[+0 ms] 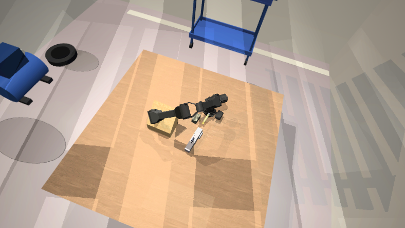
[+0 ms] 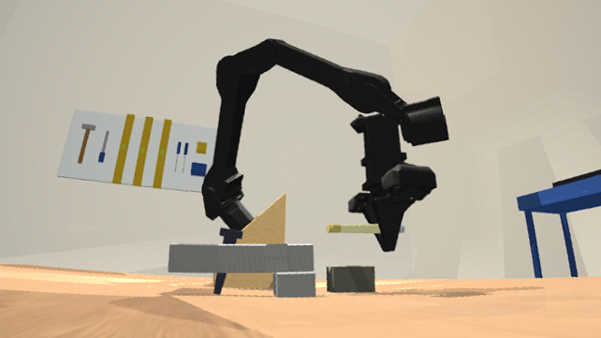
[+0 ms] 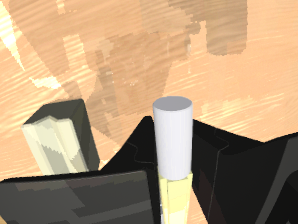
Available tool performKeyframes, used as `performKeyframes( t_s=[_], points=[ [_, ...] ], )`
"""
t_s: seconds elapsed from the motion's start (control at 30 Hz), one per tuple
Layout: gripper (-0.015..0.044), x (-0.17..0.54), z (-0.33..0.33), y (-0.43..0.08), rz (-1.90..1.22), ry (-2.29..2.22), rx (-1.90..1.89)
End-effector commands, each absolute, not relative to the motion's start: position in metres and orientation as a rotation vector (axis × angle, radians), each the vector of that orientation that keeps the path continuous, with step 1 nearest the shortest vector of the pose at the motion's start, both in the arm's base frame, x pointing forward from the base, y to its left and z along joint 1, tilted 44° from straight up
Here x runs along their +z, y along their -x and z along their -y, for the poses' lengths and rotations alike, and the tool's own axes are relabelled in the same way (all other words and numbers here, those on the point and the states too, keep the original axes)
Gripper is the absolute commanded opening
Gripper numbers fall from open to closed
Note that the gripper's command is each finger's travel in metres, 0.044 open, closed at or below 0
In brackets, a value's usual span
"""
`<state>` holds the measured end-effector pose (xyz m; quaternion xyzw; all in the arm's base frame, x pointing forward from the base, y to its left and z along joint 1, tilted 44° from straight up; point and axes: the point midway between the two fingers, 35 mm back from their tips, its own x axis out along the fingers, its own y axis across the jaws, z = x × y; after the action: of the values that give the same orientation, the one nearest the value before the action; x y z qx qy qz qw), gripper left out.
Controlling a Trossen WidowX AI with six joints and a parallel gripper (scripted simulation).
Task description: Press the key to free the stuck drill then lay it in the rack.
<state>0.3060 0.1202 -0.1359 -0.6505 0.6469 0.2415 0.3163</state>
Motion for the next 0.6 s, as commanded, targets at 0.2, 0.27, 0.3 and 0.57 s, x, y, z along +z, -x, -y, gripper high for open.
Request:
performKeyframes(
  t_s=[0.2,0.27,0.3,0.57],
  points=[
    [0.0,-0.137,-0.123,-0.298,-1.703,1.707,0.638],
    [0.0,-0.138,-0.124,-0.295,-1.703,1.707,0.638],
    [0.0,-0.138,-0.124,-0.294,-1.703,1.707,0.638],
    [0.0,-0.142,-0.125,-0.282,-1.703,1.706,0.639]
  ],
)
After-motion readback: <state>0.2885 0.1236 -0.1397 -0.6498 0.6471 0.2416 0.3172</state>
